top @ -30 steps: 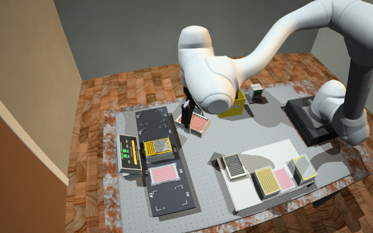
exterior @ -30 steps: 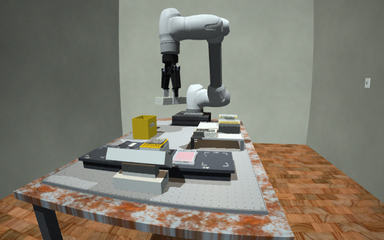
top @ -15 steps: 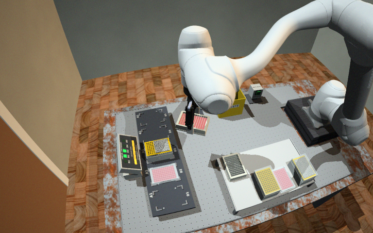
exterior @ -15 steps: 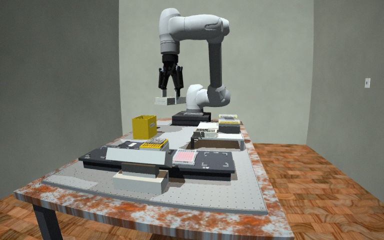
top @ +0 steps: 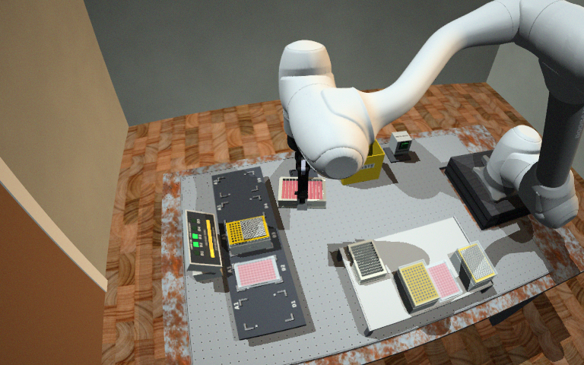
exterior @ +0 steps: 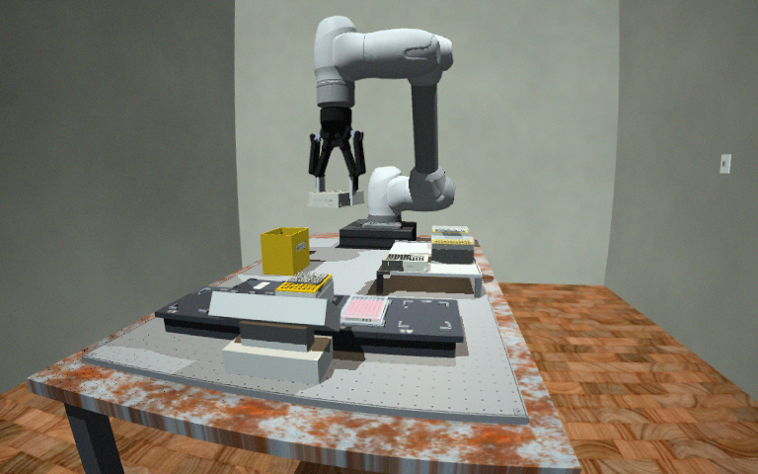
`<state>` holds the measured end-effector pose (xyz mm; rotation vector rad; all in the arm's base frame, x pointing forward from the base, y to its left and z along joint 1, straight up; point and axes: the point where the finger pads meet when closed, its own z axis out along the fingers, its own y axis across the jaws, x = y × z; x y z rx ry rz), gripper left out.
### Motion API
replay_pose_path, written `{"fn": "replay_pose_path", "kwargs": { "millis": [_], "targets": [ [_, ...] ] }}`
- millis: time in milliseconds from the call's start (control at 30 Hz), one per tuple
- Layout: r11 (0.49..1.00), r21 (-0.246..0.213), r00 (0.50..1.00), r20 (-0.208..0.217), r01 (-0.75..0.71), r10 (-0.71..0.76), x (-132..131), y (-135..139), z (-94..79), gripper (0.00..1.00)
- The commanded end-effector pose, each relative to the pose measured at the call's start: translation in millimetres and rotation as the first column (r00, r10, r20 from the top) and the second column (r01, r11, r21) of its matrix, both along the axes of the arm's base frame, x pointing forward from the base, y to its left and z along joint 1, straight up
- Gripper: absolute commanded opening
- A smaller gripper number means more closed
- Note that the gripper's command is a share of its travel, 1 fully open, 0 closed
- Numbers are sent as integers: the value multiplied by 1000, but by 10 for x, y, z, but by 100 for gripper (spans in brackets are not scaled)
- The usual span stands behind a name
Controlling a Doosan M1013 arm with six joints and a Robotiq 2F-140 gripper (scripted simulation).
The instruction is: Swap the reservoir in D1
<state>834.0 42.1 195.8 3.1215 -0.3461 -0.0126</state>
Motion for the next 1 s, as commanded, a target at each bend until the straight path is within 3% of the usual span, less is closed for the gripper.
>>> {"fn": "replay_pose_path", "kwargs": {
  "millis": [0, 433, 967],
  "targets": [
    [998, 1, 998, 0, -70, 70, 0, 0, 2, 0],
    [960, 2, 960, 1, -279, 279, 0, 0, 2, 0],
    [960, 2, 960, 1, -279, 279, -4, 117, 2, 0]
  ]
}}
